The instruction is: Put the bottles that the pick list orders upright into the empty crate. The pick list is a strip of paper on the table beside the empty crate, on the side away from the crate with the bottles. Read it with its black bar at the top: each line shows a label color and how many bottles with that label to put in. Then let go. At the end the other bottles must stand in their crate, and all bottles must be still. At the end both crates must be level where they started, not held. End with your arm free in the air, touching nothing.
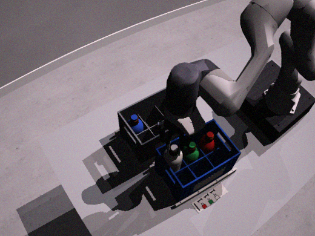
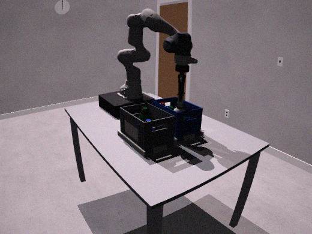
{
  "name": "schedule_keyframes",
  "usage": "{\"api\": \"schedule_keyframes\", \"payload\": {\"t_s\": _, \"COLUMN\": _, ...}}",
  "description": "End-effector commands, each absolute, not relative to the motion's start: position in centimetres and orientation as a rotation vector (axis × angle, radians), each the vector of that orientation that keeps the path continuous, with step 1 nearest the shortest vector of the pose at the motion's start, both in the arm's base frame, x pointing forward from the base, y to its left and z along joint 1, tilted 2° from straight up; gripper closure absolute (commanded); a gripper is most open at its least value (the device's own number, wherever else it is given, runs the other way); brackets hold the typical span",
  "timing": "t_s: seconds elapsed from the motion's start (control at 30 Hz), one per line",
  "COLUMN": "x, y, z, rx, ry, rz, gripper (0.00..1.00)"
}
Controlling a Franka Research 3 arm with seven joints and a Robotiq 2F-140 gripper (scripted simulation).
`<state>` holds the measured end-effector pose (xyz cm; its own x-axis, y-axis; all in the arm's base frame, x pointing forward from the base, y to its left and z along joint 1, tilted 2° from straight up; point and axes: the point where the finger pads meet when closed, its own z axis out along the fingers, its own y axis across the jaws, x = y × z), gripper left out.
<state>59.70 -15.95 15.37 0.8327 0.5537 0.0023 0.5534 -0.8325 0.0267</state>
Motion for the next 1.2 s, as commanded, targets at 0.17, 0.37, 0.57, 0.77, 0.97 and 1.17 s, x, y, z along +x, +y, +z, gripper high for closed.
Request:
{"api": "schedule_keyframes", "payload": {"t_s": 0.17, "x": 60.1, "y": -16.3, "z": 14.9, "rx": 2.975, "ry": 0.888, "rz": 0.035, "gripper": 1.0}}
{"api": "schedule_keyframes", "payload": {"t_s": 0.37, "x": 60.2, "y": -16.3, "z": 14.5, "rx": 2.975, "ry": 0.888, "rz": 0.035, "gripper": 1.0}}
{"api": "schedule_keyframes", "payload": {"t_s": 0.57, "x": 60.2, "y": -16.3, "z": 13.9, "rx": 2.975, "ry": 0.888, "rz": 0.035, "gripper": 1.0}}
{"api": "schedule_keyframes", "payload": {"t_s": 0.77, "x": 60.2, "y": -16.3, "z": 13.4, "rx": 2.975, "ry": 0.888, "rz": 0.035, "gripper": 1.0}}
{"api": "schedule_keyframes", "payload": {"t_s": 0.97, "x": 60.2, "y": -16.3, "z": 12.9, "rx": 2.975, "ry": 0.888, "rz": 0.035, "gripper": 1.0}}
{"api": "schedule_keyframes", "payload": {"t_s": 1.17, "x": 60.2, "y": -16.3, "z": 12.9, "rx": 2.975, "ry": 0.888, "rz": 0.035, "gripper": 1.0}}
